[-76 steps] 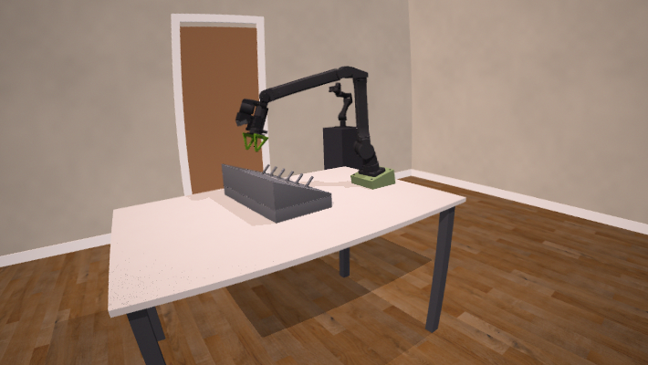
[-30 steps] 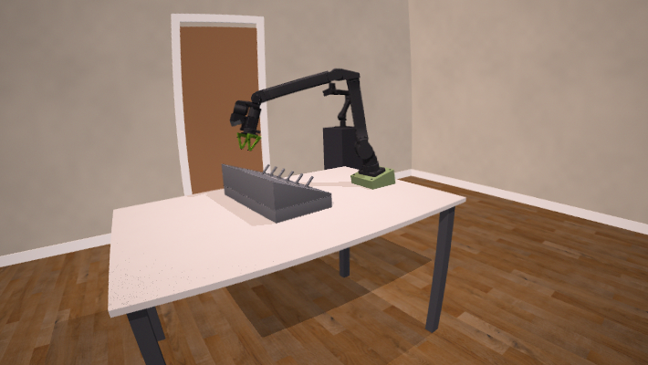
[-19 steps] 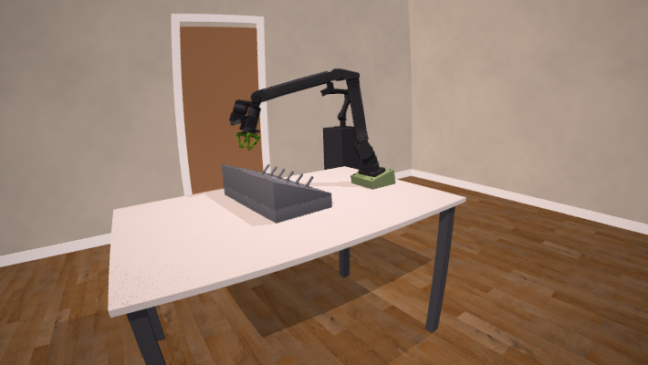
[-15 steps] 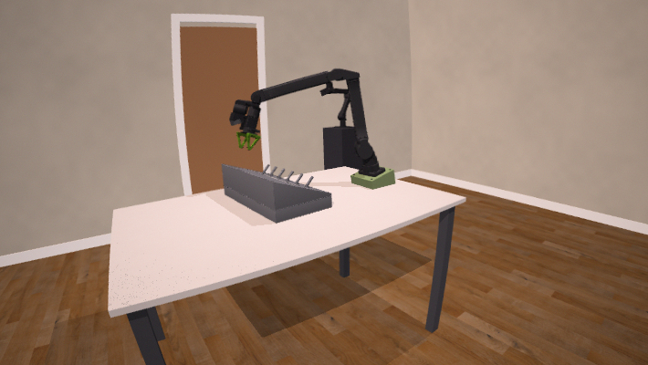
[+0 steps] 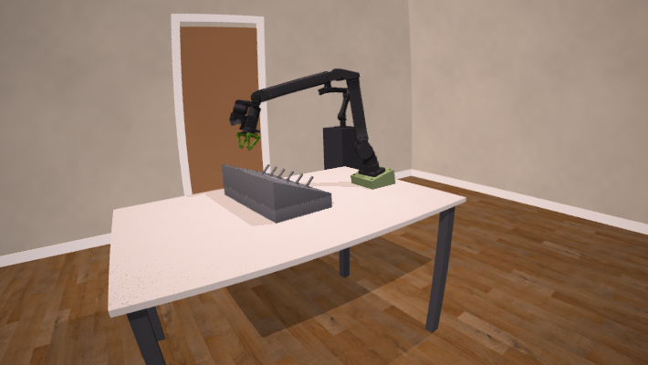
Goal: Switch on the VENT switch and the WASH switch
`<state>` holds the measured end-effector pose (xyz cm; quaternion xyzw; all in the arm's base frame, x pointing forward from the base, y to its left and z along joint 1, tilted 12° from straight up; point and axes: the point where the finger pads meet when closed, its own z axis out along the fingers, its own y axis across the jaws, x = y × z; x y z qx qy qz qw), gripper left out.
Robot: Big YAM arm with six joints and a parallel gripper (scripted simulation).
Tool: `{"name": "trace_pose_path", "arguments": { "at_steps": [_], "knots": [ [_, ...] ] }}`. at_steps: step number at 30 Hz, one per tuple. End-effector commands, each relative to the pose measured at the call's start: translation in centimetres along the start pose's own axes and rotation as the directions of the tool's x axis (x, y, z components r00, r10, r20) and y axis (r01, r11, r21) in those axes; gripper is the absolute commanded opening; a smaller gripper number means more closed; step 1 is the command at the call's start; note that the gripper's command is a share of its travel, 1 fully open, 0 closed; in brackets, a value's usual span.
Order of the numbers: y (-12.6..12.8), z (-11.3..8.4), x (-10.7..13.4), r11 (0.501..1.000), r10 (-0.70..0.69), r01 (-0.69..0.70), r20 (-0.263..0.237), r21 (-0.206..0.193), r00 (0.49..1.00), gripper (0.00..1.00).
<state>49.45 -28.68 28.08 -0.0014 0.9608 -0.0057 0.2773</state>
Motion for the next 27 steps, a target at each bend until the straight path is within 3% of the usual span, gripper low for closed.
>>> {"name": "trace_pose_path", "arguments": {
  "at_steps": [1,19,20,25,27],
  "knots": [
    [-1.0,-1.9,-3.0,0.999,-0.031,0.03,0.048,0.025,0.998,1.0],
    [-1.0,-1.9,-3.0,0.999,-0.031,0.03,0.048,0.025,0.998,1.0],
    [-1.0,-1.9,-3.0,0.999,-0.031,0.03,0.048,0.025,0.998,0.0],
    [-1.5,-2.5,-2.7,0.999,-0.024,0.022,0.048,0.03,0.999,0.0],
    [-1.4,-4.5,-3.0,0.999,-0.029,0.026,0.069,0.046,0.997,0.0]
  ]
}}
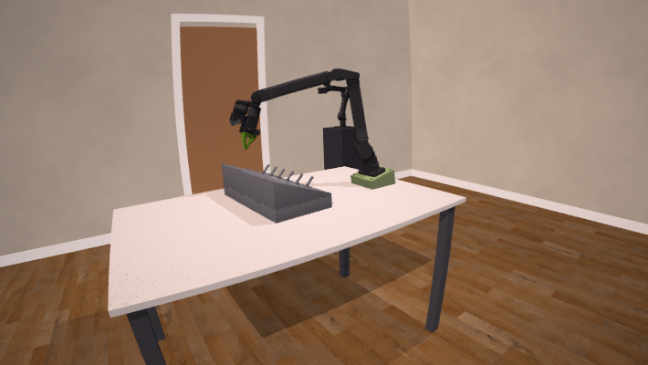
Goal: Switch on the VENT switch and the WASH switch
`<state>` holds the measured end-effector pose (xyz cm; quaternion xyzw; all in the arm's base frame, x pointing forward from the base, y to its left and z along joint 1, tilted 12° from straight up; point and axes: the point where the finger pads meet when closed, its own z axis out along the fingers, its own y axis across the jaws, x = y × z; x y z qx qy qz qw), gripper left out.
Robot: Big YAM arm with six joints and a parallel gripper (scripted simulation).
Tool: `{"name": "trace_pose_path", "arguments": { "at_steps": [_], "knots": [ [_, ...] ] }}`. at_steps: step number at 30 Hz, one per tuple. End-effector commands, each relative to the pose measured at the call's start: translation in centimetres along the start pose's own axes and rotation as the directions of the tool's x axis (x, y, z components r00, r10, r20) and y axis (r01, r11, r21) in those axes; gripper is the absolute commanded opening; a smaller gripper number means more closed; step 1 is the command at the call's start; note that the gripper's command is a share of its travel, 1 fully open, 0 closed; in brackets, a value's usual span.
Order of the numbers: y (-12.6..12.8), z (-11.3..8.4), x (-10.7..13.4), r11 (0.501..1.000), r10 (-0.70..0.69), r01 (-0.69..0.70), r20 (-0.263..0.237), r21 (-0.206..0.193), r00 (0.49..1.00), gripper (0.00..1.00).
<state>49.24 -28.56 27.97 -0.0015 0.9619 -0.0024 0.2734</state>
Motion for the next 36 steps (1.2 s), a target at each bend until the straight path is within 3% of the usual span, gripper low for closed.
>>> {"name": "trace_pose_path", "arguments": {
  "at_steps": [1,5,6,8,15,18,27,28,32,36],
  "knots": [
    [-1.2,-5.7,-3.5,0.998,-0.037,0.032,0.089,0.061,0.995,0.0],
    [-1.2,-6.4,-3.4,0.998,-0.037,0.032,0.089,0.061,0.995,0.0],
    [-1.4,-5.6,-3.1,0.998,-0.03,0.027,0.072,0.049,0.997,0.0],
    [-1.1,-7.7,-3.3,0.998,-0.037,0.032,0.088,0.062,0.995,0.0],
    [-1.0,-10.5,-3.1,0.997,-0.038,0.033,0.087,0.063,0.995,0.0],
    [-1.1,-9.0,-2.8,0.999,-0.032,0.03,0.059,0.038,0.998,0.0],
    [-0.9,-10.3,-2.8,0.998,-0.034,0.031,0.069,0.049,0.997,0.0],
    [-0.4,-9.6,-1.1,0.999,-0.022,0.02,0.049,0.037,0.999,0.0],
    [0.1,-9.5,1.6,0.999,-0.026,0.023,0.057,0.043,0.998,0.0],
    [2.3,-9.4,8.0,0.999,-0.026,0.023,0.052,0.042,0.998,0.0]
  ]
}}
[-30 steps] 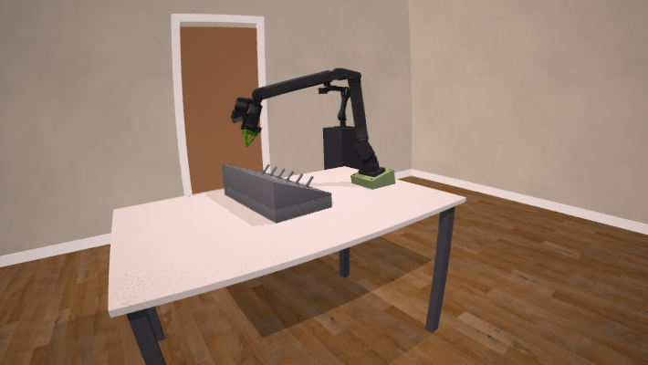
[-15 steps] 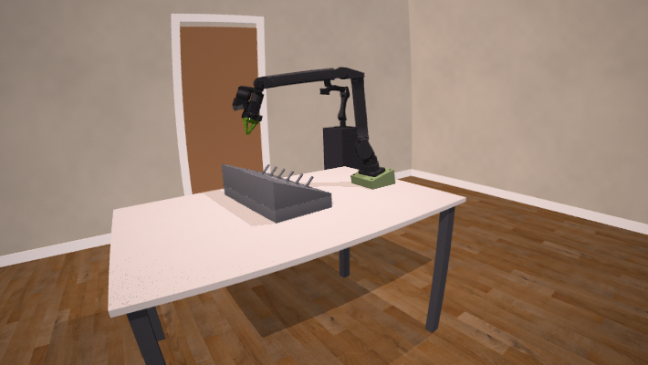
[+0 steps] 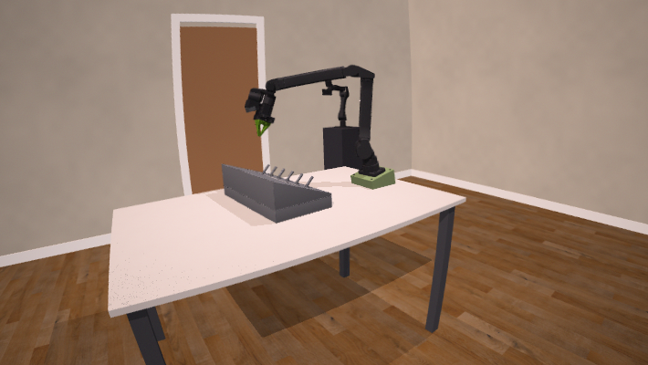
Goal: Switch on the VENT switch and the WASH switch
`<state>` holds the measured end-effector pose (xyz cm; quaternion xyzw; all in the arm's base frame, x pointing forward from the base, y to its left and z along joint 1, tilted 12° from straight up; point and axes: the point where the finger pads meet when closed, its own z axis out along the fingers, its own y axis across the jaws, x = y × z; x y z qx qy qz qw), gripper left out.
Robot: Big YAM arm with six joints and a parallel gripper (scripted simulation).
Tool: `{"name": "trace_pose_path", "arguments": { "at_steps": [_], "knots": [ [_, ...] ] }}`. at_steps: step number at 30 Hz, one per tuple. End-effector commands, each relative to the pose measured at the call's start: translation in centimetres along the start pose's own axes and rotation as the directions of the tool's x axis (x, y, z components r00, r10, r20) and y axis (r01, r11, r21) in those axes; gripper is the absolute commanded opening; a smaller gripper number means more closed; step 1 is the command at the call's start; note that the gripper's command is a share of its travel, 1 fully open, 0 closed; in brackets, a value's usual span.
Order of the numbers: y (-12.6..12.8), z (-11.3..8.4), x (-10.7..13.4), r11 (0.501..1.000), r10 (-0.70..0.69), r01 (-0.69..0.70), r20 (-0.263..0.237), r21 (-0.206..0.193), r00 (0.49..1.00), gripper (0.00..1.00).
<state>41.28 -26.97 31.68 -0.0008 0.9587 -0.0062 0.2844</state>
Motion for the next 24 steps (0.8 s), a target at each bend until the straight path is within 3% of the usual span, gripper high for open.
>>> {"name": "trace_pose_path", "arguments": {
  "at_steps": [1,3,7,10,12,24],
  "knots": [
    [1.4,-2.0,4.9,0.999,-0.024,0.024,0.028,0.033,0.999,0.0],
    [1.4,-2.0,4.9,0.999,-0.024,0.024,0.028,0.033,0.999,0.0],
    [3.8,-1.2,10.9,0.999,-0.024,0.023,0.025,0.032,0.999,0.0],
    [4.7,-0.8,12.7,0.999,-0.024,0.023,0.024,0.032,0.999,0.0],
    [5.2,0.5,12.8,1.0,-0.032,0.032,0.003,0.001,0.999,0.0],
    [5.1,-0.3,13.0,1.0,-0.026,0.026,0.009,0.014,1.0,0.0]
  ]
}}
